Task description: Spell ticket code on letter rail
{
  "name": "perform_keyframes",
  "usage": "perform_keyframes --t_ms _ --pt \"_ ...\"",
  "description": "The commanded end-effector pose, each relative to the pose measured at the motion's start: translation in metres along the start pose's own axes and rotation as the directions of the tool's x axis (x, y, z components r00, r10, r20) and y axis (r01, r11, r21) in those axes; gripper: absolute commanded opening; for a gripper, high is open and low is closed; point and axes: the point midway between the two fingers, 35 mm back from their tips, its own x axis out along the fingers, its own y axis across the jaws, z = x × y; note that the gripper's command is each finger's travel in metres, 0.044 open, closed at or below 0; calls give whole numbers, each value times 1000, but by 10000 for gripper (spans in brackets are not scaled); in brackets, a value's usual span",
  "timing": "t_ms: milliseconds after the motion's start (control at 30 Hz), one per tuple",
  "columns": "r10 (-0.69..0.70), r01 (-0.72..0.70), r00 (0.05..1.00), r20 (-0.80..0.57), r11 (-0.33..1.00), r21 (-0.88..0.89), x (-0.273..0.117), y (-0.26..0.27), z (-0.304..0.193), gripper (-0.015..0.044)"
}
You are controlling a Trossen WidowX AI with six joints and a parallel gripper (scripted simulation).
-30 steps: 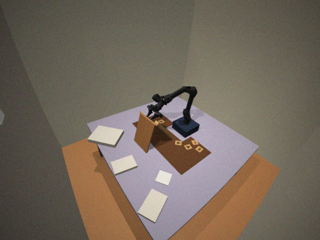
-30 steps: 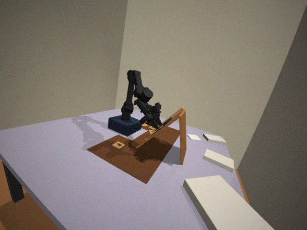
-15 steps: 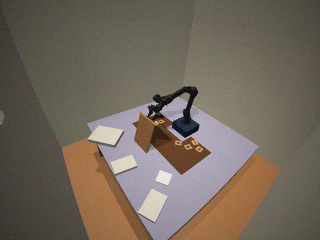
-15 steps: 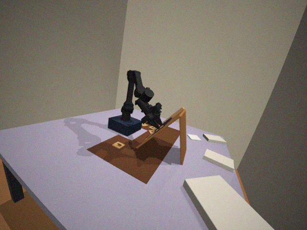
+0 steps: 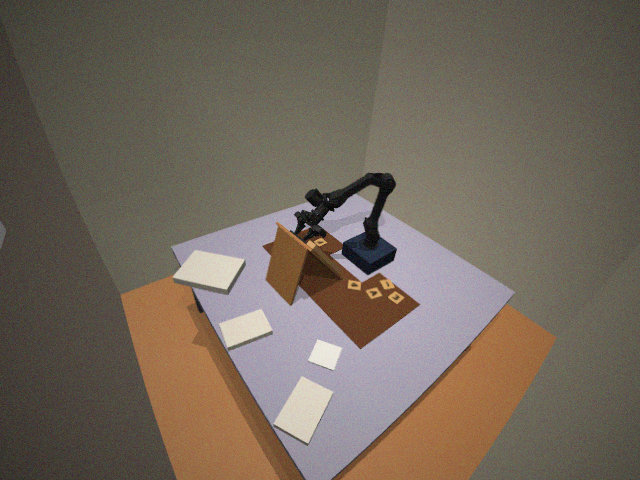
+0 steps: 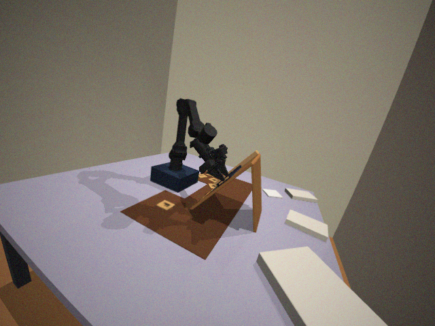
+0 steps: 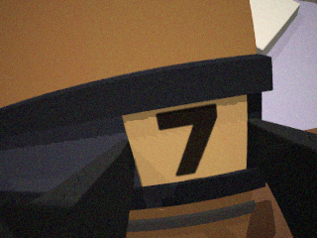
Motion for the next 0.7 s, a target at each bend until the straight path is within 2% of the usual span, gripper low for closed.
perform_keyframes --t_ms 0,667 --pt "-3 3 1000 2 1000 1 -1 4 0 0" --pt "-2 2 1000 2 1000 2 -1 18 0 0"
